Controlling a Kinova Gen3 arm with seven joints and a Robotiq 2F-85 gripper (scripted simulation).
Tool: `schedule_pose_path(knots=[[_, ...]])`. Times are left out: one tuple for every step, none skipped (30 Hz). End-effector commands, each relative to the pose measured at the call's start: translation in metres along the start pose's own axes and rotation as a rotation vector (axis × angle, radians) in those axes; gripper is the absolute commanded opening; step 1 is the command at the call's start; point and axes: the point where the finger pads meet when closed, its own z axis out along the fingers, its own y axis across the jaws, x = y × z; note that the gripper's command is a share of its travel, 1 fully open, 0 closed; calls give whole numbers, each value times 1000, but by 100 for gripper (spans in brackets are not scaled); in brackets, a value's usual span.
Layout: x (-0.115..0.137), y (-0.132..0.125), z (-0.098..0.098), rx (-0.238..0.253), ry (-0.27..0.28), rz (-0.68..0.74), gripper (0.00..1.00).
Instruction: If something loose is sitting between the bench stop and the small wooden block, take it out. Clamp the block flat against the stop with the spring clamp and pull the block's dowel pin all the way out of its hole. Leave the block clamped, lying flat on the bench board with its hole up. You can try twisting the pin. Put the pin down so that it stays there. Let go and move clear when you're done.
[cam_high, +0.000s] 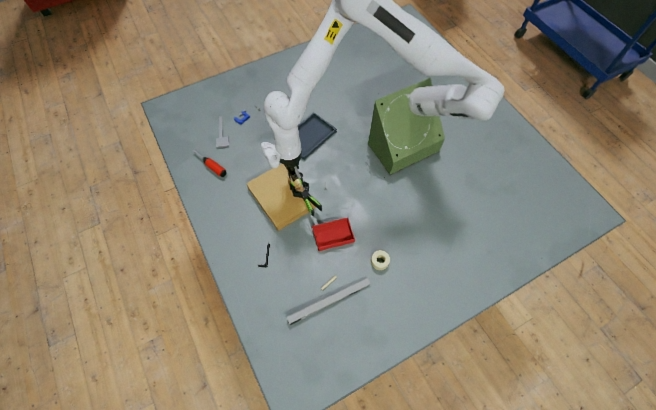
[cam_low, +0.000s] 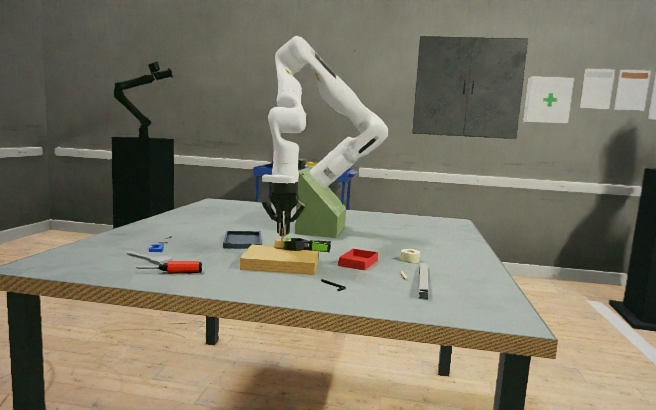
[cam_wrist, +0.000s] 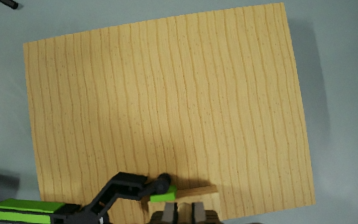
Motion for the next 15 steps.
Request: schedule_pose_path(knots=[[1,0,-1,-2,3,26,10],[1,0,-1,-2,3,37,10],[1,0,-1,-2,3,48,10],[1,0,-1,-2,3,58,10],[1,0,-1,-2,3,69,10],[1,0,-1,-2,3,80,10],[1,0,-1,-2,3,91,10],[1,0,-1,-2,3,102,10],[1,0,-1,-2,3,112,10],[1,0,-1,-2,3,123,10],[1,0,-1,-2,3,134,10],[1,0,-1,-2,3,145,10],[1,0,-1,-2,3,156,10],[1,0,-1,-2,3,167,10],[1,0,-1,-2,3,178,10]])
